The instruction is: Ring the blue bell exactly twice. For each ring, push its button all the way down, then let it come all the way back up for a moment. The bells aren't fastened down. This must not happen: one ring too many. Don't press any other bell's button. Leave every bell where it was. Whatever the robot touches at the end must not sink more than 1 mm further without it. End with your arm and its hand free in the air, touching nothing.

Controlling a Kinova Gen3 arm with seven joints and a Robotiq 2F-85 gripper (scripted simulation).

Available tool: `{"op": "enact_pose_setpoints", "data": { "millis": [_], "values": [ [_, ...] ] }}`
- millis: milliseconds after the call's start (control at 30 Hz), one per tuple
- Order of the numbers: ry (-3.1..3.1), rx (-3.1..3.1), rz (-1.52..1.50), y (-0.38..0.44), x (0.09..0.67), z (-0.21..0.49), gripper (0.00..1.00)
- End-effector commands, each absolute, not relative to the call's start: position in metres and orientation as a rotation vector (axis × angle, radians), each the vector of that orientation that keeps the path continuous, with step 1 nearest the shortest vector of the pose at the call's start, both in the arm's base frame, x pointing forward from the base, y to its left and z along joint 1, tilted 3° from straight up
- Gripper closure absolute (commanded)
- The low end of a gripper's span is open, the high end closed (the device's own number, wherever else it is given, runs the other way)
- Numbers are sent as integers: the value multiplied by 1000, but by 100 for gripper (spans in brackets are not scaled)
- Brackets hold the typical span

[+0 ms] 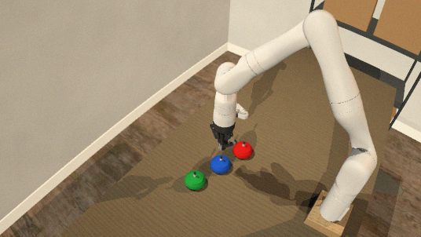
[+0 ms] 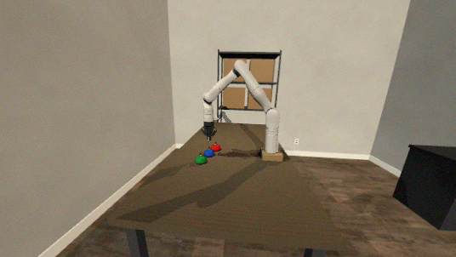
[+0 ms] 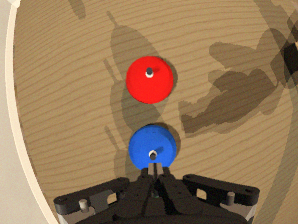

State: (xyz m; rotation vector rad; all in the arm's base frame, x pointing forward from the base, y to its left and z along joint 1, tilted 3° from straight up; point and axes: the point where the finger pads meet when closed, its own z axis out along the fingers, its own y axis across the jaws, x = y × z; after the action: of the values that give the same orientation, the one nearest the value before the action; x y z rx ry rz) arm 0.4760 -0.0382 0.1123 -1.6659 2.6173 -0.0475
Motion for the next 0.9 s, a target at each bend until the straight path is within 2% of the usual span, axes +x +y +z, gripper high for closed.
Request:
{"op": "enact_pose_setpoints", "data": {
  "millis": [0, 867],
  "values": [
    [2615, -1657, -49, -39, 477, 123, 100],
    [2612, -1658, -53, -39, 478, 127, 100]
  ]
}}
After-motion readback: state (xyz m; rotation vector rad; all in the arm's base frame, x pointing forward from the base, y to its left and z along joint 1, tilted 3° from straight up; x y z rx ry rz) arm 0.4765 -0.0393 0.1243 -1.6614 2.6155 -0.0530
